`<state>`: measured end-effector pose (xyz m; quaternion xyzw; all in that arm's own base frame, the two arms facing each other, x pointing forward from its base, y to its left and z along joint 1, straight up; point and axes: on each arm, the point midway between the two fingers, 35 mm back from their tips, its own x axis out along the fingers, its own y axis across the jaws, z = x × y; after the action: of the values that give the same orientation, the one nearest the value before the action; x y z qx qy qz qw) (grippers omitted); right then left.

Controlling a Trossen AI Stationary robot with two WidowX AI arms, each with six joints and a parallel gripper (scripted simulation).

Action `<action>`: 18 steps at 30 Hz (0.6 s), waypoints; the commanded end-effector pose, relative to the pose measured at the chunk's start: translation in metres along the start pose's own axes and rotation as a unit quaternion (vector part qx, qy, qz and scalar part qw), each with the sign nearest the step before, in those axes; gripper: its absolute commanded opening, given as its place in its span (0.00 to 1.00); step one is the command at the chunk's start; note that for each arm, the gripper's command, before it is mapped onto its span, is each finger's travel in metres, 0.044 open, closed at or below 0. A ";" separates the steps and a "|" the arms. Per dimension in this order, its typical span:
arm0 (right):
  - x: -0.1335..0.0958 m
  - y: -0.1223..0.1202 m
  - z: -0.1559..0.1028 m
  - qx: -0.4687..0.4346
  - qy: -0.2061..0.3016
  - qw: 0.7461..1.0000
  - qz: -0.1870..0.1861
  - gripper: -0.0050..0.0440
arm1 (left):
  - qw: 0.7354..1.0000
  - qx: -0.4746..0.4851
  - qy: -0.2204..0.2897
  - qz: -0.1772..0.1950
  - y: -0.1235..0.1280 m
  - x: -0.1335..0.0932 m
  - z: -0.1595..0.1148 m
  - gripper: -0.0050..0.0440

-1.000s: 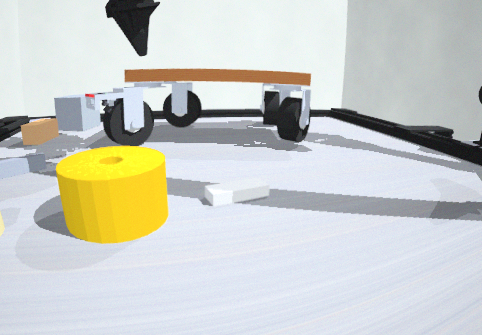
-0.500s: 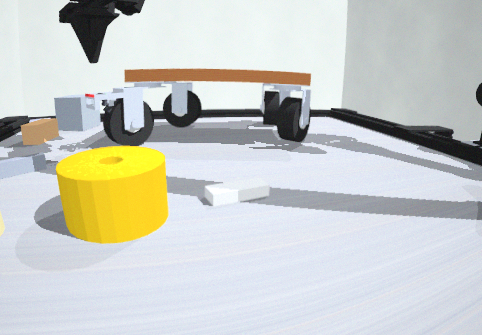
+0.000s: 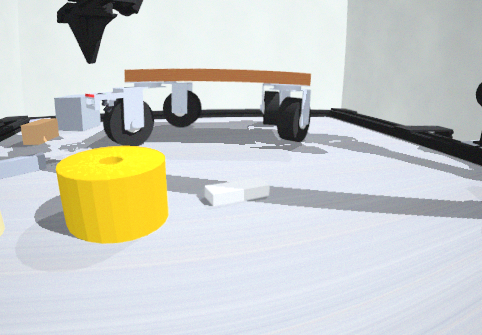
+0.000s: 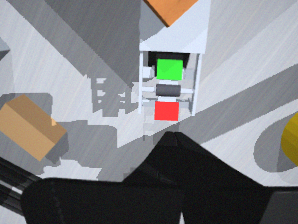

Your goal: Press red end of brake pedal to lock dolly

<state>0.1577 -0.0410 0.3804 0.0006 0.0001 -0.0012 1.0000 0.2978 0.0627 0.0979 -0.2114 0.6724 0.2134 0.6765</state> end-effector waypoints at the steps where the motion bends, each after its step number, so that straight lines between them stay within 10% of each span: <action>1: 0.000 0.001 0.000 -0.001 0.000 1.000 0.001 1.00 | 1.000 -0.003 0.003 0.000 0.000 0.003 -0.002 0.10; 18: 0.000 0.001 0.000 -0.001 0.000 1.000 0.001 1.00 | 1.000 -0.003 0.003 0.000 0.000 0.027 -0.002 0.10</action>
<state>0.1576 -0.0405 0.3806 0.0001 0.0001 -0.0008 1.0000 0.3009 0.0636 0.0824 -0.2125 0.6660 0.2133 0.6825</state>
